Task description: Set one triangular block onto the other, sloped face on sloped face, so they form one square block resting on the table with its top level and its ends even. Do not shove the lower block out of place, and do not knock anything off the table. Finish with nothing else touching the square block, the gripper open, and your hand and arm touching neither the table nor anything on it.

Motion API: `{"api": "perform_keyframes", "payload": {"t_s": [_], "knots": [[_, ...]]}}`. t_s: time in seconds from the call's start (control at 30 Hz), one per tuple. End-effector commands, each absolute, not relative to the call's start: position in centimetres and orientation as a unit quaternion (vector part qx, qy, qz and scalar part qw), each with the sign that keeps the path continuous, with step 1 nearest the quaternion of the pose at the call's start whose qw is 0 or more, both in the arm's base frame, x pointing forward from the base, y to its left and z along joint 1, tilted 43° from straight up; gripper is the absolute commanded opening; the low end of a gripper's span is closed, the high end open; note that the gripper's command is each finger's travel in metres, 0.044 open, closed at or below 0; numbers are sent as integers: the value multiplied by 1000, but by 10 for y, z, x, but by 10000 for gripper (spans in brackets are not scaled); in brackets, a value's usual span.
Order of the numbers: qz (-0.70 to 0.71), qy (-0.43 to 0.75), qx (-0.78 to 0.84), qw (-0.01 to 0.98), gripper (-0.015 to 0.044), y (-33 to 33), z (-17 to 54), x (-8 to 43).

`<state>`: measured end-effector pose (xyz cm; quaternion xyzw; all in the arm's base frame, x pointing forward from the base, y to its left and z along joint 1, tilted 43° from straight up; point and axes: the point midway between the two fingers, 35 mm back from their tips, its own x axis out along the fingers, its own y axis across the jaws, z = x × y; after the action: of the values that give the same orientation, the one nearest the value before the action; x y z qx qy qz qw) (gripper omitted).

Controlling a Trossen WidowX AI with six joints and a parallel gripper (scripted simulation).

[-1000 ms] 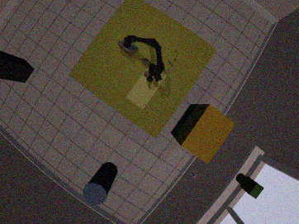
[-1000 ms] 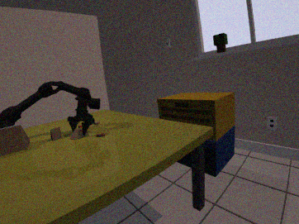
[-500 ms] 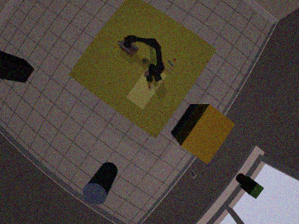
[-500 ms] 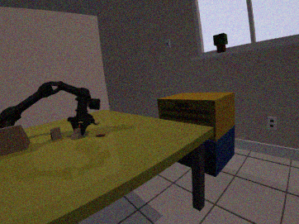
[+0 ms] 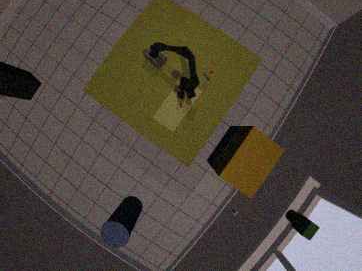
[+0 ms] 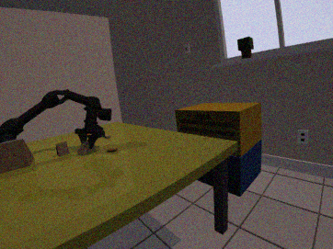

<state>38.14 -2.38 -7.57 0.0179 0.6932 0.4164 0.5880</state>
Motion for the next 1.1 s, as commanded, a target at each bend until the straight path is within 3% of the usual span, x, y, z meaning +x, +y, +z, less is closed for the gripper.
{"api": "perform_keyframes", "payload": {"t_s": [0.0,0.77,1.07], "knots": [[413,691,15,593,0,-40,-61,384],[410,694,21,592,0,-86,-13,378],[300,731,89,606,0,-86,-13,379]]}}
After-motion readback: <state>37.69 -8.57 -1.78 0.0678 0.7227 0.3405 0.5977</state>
